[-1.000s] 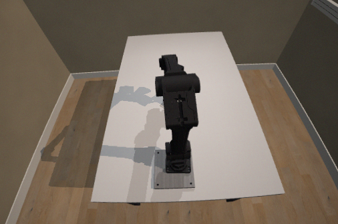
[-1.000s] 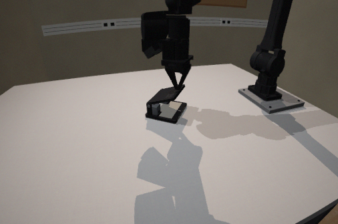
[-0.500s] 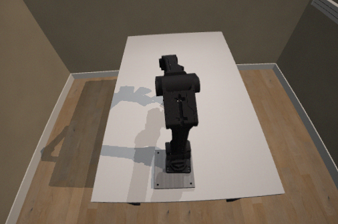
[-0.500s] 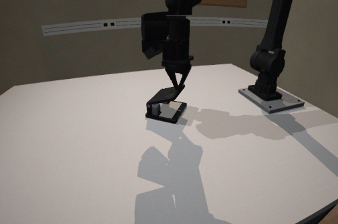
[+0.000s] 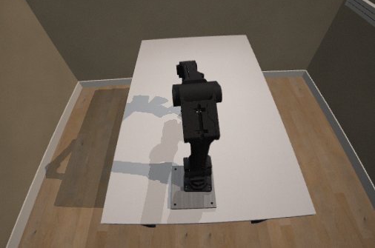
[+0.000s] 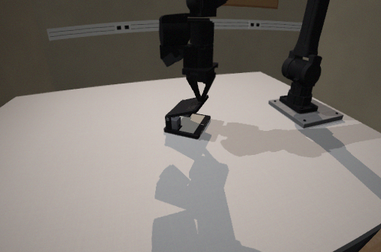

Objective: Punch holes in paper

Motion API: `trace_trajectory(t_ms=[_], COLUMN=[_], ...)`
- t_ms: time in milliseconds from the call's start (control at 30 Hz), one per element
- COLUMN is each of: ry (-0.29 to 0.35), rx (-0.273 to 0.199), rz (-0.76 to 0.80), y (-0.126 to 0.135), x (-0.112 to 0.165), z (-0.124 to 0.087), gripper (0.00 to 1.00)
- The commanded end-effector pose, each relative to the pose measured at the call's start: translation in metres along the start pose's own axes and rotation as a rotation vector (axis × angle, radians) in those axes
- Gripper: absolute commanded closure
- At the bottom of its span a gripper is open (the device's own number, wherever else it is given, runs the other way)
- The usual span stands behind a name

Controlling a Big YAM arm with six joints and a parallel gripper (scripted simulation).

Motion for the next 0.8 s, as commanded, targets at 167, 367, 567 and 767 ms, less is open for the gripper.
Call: trace_trajectory(t_ms=[167, 367, 567, 767], ry=[0.008, 0.008, 0.008, 0.007], rx=[0.005, 0.005, 0.006, 0.006], rz=[0.0, 0.0, 0.0, 0.003], y=[0.005, 0.004, 0.002, 0.002], x=[-0.001, 0.001, 0.002, 0.002], z=[0.005, 0.011, 0.017, 0.018], gripper=[1.0, 1.0, 1.0, 1.0])
Point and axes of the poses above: the point where the finger pads meet when closed, its own z axis out along the fingers, its own y axis across the jaws, x = y × z, the point moved 9 cm from there along -z, back along the fingers, and after that the axes turned 4 degrees about -z, right-handed, at the moved point
